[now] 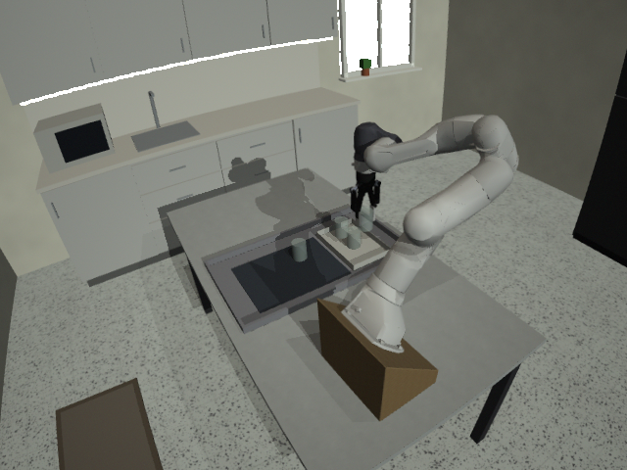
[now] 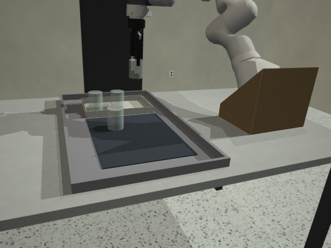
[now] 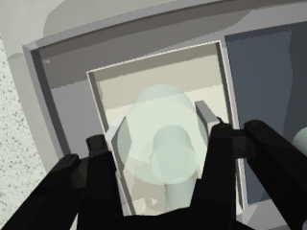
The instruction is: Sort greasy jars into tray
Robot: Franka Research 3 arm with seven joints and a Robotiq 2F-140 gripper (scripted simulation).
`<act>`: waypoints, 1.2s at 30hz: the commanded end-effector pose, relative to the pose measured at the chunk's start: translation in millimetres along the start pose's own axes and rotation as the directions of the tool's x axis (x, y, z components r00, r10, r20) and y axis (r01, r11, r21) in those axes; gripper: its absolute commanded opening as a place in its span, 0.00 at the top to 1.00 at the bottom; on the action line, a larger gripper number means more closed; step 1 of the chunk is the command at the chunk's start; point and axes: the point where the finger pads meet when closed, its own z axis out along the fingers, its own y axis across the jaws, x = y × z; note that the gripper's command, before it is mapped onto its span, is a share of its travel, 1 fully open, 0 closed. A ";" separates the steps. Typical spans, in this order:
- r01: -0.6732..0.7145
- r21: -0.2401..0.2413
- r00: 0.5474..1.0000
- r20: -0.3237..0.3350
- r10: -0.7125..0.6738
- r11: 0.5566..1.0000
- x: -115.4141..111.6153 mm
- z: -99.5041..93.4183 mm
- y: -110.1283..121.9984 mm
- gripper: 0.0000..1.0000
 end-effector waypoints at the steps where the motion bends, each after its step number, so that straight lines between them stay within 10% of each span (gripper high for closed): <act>1: 0.027 0.005 1.000 -0.004 -0.027 1.000 2.1 0.8 -1.6 1.00; 36: 0.027 0.005 1.000 -0.004 -0.027 1.000 2.4 76.5 -2.0 1.00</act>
